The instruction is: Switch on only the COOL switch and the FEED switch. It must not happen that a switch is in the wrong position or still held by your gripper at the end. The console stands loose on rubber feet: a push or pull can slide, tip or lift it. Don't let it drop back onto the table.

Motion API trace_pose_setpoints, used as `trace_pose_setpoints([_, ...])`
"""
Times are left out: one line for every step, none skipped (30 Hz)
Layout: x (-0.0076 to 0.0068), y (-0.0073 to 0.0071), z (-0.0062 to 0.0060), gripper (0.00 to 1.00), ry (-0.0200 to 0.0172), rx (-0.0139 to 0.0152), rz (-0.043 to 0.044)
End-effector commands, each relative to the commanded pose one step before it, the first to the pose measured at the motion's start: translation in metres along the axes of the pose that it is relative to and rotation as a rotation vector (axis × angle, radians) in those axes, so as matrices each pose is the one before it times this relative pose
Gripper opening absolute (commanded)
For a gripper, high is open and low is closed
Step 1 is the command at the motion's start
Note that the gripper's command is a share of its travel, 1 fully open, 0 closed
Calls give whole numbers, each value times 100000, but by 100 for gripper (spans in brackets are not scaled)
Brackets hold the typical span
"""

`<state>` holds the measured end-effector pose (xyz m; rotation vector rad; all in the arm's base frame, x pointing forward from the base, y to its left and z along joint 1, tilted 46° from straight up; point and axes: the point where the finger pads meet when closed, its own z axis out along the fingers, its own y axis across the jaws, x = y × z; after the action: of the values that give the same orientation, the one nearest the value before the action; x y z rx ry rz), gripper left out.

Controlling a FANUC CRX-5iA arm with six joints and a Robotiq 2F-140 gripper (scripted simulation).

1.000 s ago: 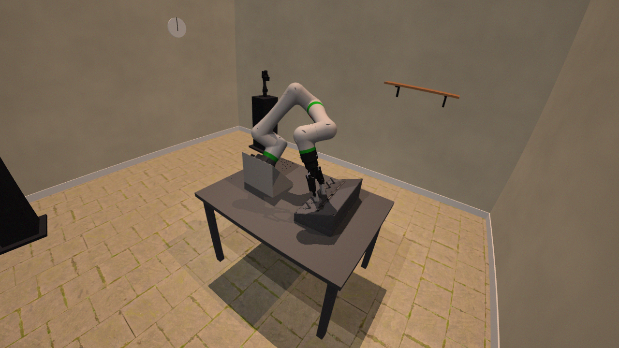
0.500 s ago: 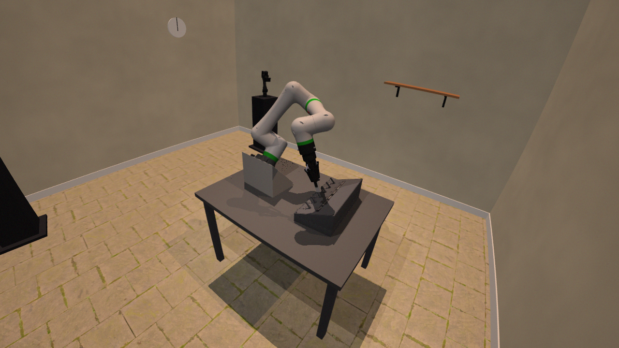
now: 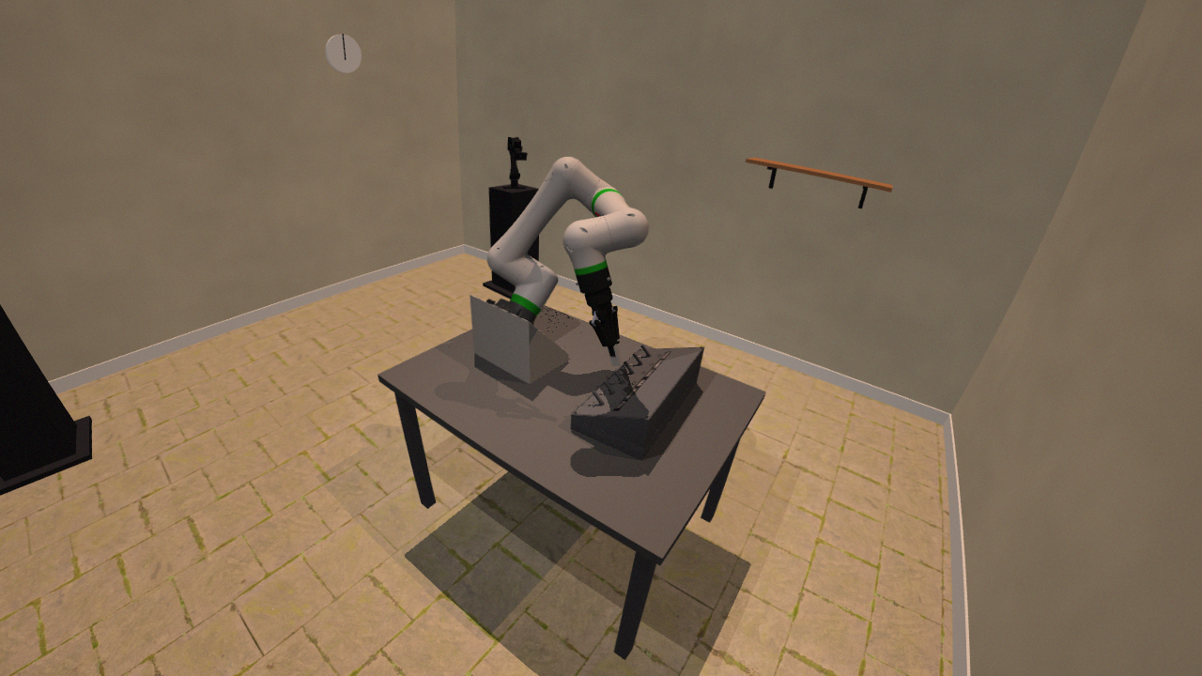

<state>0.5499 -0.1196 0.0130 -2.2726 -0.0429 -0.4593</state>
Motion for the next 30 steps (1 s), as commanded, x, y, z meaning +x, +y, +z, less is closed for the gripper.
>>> trace_pose_setpoints([-446,-1505,-213,0,19,-75,-21])
trace_pose_setpoints([-473,-1357,-151,0,-14,-30,-1])
trace_pose_setpoints([-680,-1723,-167,0,-16,-33,-1])
trace_pose_setpoints([-911,-2009,-158,0,-14,-32,-1])
trace_pose_setpoints([0,0,0,0,0,0,0])
trace_pose_setpoints([-1149,-2186,-124,0,-11,-25,-1])
trace_pose_setpoints([0,0,0,0,0,0,0])
trace_pose_setpoints([0,0,0,0,0,0,0])
trace_pose_setpoints([-1367,-2240,-68,0,-5,-14,-1])
trace_pose_setpoints([0,0,0,0,0,0,0])
trace_pose_setpoints([-1535,-2172,-1,0,1,0,-1])
trace_pose_setpoints([0,0,0,0,0,0,0])
trace_pose_setpoints([0,0,0,0,0,0,0])
trace_pose_setpoints([-1627,-1999,67,0,7,14,0])
trace_pose_setpoints([0,0,0,0,0,0,0])
trace_pose_setpoints([0,0,0,0,0,0,0])
trace_pose_setpoints([-1623,-1747,122,0,11,25,0])
trace_pose_setpoints([0,0,0,0,0,0,0])
trace_pose_setpoints([-1517,-1449,156,0,14,32,1])
trace_pose_setpoints([0,0,0,0,0,0,0])
trace_pose_setpoints([-1318,-1133,165,0,14,34,1])
trace_pose_setpoints([0,0,0,0,0,0,0])
trace_pose_setpoints([-1048,-826,149,0,13,31,1])
trace_pose_setpoints([-739,-546,114,0,9,24,1])
trace_pose_setpoints([-434,-307,70,0,6,15,1])
trace_pose_setpoints([-180,-125,30,0,2,6,0])
trace_pose_setpoints([-28,-20,5,0,0,1,0])
trace_pose_setpoints([0,0,0,0,0,0,0])
trace_pose_setpoints([0,0,0,0,0,0,0])
trace_pose_setpoints([0,0,0,0,0,0,0])
